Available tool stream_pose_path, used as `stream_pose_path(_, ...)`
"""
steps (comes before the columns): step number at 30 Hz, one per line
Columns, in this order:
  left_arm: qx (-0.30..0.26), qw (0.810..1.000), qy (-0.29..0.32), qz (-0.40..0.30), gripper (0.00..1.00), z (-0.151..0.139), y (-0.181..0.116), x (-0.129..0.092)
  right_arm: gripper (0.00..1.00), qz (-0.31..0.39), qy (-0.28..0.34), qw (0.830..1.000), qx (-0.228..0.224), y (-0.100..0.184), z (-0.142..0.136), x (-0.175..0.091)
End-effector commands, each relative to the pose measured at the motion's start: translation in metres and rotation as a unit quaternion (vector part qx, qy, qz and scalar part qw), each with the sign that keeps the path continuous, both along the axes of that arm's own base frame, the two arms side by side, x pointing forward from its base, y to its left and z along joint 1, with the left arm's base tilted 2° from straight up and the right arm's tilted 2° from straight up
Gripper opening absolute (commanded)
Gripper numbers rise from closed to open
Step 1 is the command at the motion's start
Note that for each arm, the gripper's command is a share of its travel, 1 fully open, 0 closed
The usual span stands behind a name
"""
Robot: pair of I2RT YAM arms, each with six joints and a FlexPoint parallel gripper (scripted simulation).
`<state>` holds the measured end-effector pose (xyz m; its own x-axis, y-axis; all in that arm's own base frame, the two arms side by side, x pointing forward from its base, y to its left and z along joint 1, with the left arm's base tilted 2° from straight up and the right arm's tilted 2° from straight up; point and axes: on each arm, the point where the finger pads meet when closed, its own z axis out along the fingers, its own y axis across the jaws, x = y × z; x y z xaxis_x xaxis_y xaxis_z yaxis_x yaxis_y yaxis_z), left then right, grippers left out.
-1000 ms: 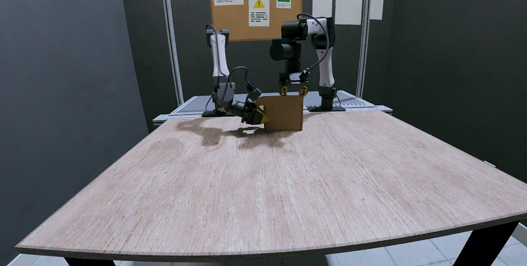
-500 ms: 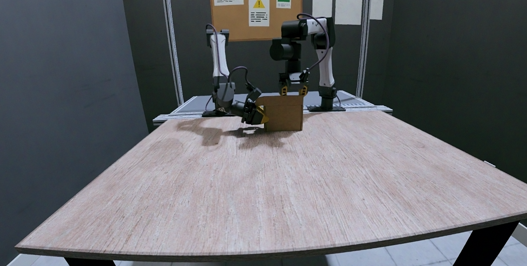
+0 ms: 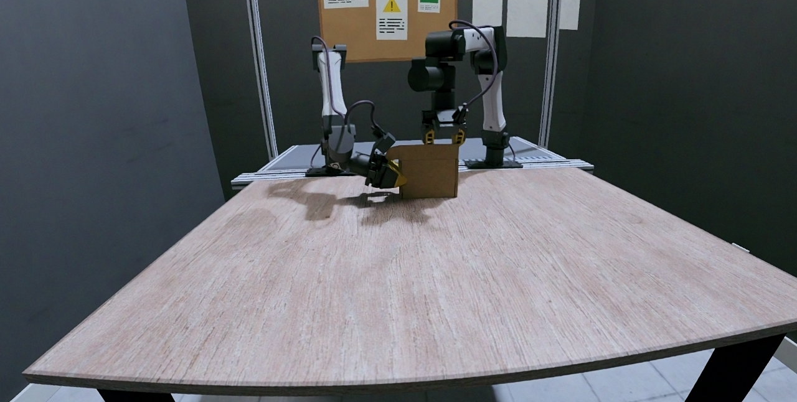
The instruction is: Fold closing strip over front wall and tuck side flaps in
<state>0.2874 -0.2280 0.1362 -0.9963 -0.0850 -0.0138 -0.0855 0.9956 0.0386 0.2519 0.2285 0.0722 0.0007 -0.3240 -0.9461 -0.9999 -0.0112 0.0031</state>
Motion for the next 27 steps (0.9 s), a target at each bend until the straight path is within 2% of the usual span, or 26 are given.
stream_pose_path(1,-0.01,1.0,-0.003,-0.013,0.55,-0.0023,-0.0135,0.0026,0.45,0.004,-0.014,1.0,0.005,0.0019,0.0041,0.0018)
stream_pose_path(27,-0.011,1.0,-0.003,-0.016,0.55,-0.002,-0.0138,0.003,0.45,0.004,-0.014,1.0,0.005,0.0019,0.0041,0.0018)
